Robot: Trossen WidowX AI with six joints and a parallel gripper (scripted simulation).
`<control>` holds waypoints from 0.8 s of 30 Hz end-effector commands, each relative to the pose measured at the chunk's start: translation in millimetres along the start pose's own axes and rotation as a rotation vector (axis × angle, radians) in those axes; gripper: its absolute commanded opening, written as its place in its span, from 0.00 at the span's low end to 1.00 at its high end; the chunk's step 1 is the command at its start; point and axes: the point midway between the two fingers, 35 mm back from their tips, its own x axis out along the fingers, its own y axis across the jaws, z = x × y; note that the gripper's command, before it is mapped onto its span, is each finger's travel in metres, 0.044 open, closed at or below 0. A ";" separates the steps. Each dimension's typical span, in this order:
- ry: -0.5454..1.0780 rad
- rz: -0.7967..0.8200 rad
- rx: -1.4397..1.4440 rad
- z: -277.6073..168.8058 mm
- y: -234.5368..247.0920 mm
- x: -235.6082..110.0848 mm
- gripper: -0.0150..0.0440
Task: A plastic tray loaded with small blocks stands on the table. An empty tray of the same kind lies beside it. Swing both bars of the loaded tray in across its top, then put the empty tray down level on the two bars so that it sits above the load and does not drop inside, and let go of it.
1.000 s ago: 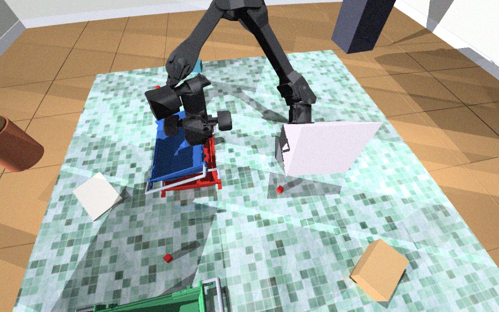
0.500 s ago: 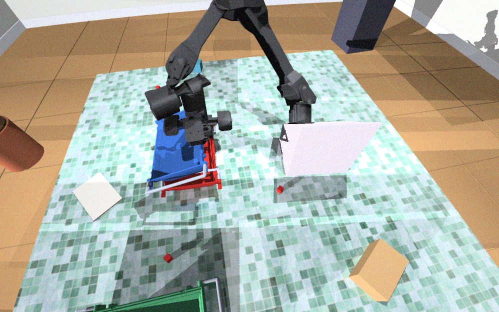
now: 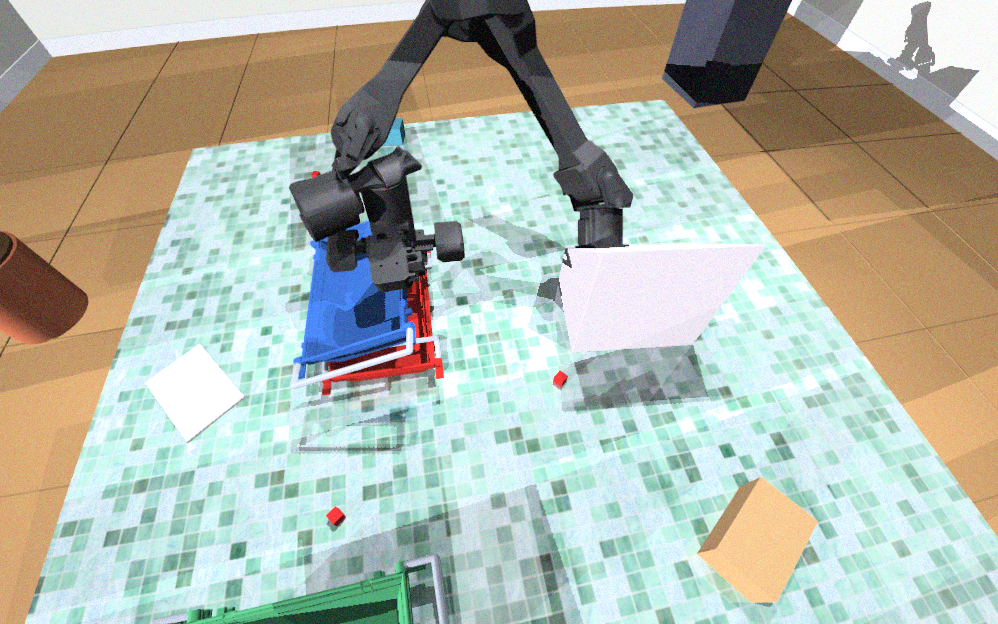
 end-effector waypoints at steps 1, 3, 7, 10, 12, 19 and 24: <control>0.001 0.025 -0.010 -1.7 6.0 5.4 0.25; 0.001 0.025 -0.010 -1.7 6.0 5.4 0.25; 0.000 0.001 0.000 0.0 0.2 0.3 0.25; 0.000 0.006 -0.002 -0.3 2.2 2.8 0.25; 0.001 0.012 -0.005 -0.6 4.6 5.7 0.25; 0.001 0.025 -0.011 -1.4 10.3 12.4 0.25; 0.001 0.025 -0.011 -1.4 10.3 12.4 0.25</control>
